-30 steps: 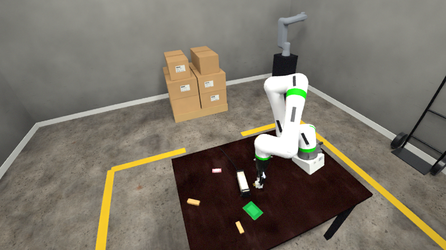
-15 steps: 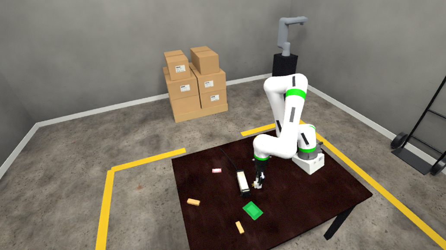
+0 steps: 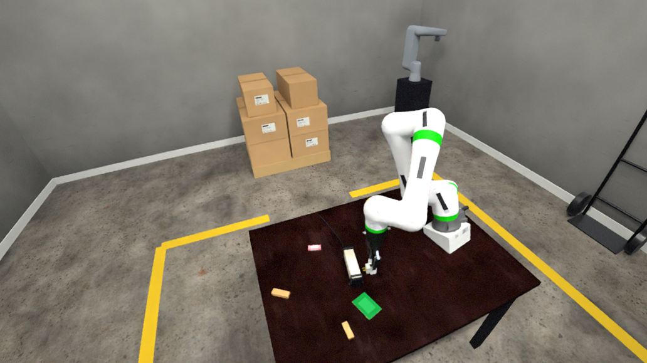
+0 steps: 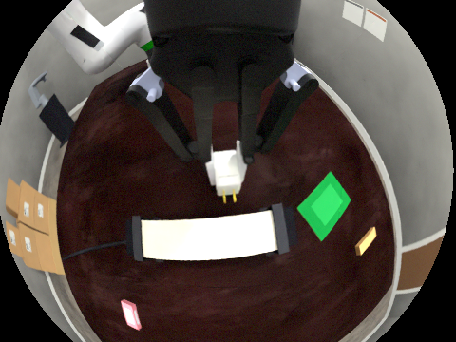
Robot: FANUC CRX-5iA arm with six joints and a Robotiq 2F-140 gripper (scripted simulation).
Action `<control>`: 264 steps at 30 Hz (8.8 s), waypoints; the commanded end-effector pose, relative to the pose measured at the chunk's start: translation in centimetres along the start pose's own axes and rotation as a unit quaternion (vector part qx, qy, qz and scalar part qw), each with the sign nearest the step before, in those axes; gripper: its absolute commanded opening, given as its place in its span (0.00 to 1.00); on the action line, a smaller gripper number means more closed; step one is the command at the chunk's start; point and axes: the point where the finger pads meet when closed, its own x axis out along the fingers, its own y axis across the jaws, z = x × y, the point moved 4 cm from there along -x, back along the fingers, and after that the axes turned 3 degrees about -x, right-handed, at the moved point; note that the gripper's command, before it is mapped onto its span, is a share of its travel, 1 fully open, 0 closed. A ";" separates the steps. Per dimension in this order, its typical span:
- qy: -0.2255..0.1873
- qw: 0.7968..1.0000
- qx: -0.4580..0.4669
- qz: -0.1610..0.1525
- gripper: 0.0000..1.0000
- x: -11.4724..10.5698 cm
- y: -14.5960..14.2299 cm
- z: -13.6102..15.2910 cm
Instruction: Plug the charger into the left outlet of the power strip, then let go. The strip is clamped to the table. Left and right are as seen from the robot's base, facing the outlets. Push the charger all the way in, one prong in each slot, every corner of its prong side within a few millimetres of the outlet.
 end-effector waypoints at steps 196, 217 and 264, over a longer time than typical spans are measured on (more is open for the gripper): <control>0.001 1.000 0.000 0.000 0.10 -0.1 0.2 -4.2; 0.001 1.000 0.000 0.000 0.10 -0.1 0.2 -4.2; 0.001 1.000 0.000 0.000 0.38 -0.1 0.2 -4.2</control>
